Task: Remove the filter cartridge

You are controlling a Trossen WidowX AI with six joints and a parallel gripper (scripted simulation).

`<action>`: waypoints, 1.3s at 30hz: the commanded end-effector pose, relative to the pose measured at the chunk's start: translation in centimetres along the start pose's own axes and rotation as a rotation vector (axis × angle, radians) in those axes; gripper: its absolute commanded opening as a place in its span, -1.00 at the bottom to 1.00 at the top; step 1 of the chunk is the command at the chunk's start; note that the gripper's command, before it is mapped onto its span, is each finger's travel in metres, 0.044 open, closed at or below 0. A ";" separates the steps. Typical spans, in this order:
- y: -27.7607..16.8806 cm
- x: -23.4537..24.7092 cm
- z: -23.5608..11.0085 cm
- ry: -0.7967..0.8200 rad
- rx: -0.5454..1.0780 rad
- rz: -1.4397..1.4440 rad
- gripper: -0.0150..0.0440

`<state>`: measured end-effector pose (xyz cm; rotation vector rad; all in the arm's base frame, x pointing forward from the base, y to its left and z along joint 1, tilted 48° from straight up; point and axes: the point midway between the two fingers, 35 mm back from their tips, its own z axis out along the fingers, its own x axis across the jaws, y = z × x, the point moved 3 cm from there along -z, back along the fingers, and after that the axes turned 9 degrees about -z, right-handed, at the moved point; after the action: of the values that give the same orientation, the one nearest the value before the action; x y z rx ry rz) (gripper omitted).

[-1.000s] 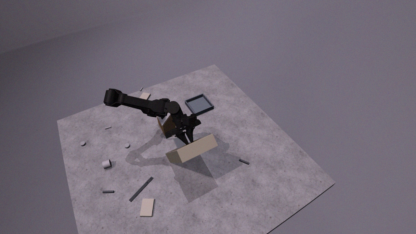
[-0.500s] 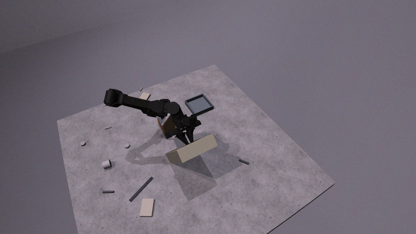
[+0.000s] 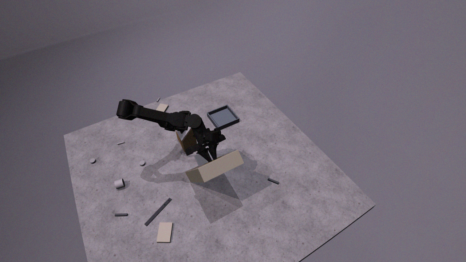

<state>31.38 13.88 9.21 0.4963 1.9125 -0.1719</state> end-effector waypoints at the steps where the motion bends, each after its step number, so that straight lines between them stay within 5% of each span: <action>1: 0.0 0.0 0.0 0.000 0.000 0.002 -0.31; 3: 0.0 0.0 0.0 0.000 0.000 0.002 -0.49; 39: -0.2 0.1 0.6 0.006 0.009 1.137 -0.49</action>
<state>31.43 13.83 9.18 1.3955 1.4376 0.4954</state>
